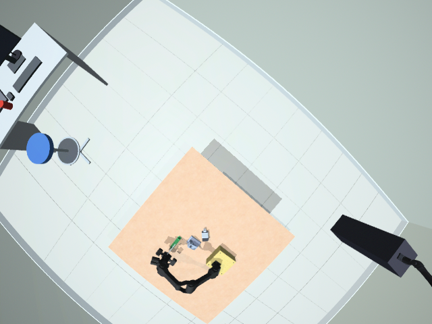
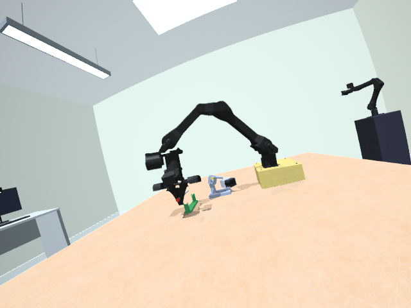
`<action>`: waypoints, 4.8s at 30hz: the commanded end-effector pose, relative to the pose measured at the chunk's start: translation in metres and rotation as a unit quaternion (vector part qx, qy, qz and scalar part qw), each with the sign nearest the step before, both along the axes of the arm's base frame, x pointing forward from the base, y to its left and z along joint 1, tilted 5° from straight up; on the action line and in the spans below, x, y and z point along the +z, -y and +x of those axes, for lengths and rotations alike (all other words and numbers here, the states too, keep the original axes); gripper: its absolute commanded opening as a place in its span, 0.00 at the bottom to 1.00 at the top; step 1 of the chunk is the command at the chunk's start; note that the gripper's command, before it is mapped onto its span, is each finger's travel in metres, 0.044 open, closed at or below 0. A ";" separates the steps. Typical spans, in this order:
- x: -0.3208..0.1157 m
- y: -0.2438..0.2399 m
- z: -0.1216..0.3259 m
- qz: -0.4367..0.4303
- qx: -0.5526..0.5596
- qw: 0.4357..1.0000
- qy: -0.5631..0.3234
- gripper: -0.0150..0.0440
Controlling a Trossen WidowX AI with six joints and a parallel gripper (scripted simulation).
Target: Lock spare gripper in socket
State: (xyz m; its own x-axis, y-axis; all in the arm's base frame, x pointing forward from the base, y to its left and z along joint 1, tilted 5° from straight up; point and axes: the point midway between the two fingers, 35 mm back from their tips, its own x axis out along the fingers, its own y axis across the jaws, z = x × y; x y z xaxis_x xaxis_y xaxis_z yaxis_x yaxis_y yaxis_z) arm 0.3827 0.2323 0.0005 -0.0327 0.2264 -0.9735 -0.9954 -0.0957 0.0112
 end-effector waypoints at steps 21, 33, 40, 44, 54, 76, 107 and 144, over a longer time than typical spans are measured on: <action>-0.029 -0.001 -0.002 0.003 -0.004 1.000 0.006 0.25; -0.028 -0.001 -0.003 0.004 -0.001 1.000 0.006 0.43; -0.028 -0.001 -0.003 0.004 -0.001 1.000 0.006 0.59; -0.018 0.000 -0.002 0.003 -0.001 1.000 0.006 0.59; 0.004 0.002 -0.002 0.002 -0.003 1.000 0.003 0.59; 0.039 0.004 -0.001 0.001 -0.007 1.000 0.000 0.73; 0.019 0.068 0.005 -0.024 0.000 1.000 -0.007 0.56; -0.039 0.066 0.004 -0.024 0.000 1.000 -0.007 0.56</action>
State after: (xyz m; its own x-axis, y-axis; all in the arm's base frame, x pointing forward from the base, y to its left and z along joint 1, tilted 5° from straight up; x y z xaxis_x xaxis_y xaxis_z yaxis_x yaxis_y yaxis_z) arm 0.3897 0.1676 -0.0293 -0.0363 0.1873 -0.9816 -0.9949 -0.0997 0.0178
